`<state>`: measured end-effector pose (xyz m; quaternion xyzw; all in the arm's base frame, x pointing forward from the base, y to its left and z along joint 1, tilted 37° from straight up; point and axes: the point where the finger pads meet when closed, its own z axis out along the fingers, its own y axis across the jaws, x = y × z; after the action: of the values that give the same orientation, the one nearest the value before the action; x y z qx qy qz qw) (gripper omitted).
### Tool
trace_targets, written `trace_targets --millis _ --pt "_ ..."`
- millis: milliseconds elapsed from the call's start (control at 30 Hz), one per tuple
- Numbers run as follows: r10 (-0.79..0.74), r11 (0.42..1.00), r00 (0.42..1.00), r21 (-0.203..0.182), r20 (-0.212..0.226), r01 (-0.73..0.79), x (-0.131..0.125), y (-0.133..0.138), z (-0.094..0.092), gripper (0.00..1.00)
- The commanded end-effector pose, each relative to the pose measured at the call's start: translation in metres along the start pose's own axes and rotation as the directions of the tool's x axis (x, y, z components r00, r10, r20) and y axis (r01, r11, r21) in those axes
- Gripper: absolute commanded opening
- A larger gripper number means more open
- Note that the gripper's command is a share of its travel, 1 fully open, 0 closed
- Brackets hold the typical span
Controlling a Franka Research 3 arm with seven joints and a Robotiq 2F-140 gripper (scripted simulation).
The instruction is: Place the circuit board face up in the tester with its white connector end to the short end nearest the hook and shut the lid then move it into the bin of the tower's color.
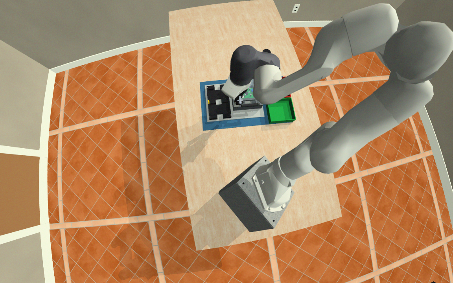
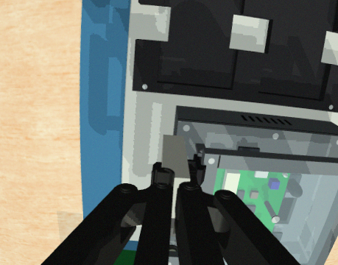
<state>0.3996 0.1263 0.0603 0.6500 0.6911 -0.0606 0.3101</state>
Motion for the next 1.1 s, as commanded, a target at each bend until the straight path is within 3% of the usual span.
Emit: trace_targets --millis 0,1067 --pt "0.007 1.0 1.0 0.0 -0.001 -0.007 -0.0003 0.0 0.0011 0.0" --pt "0.007 1.0 1.0 0.0 -0.001 -0.007 -0.0003 0.0 0.0046 0.0"
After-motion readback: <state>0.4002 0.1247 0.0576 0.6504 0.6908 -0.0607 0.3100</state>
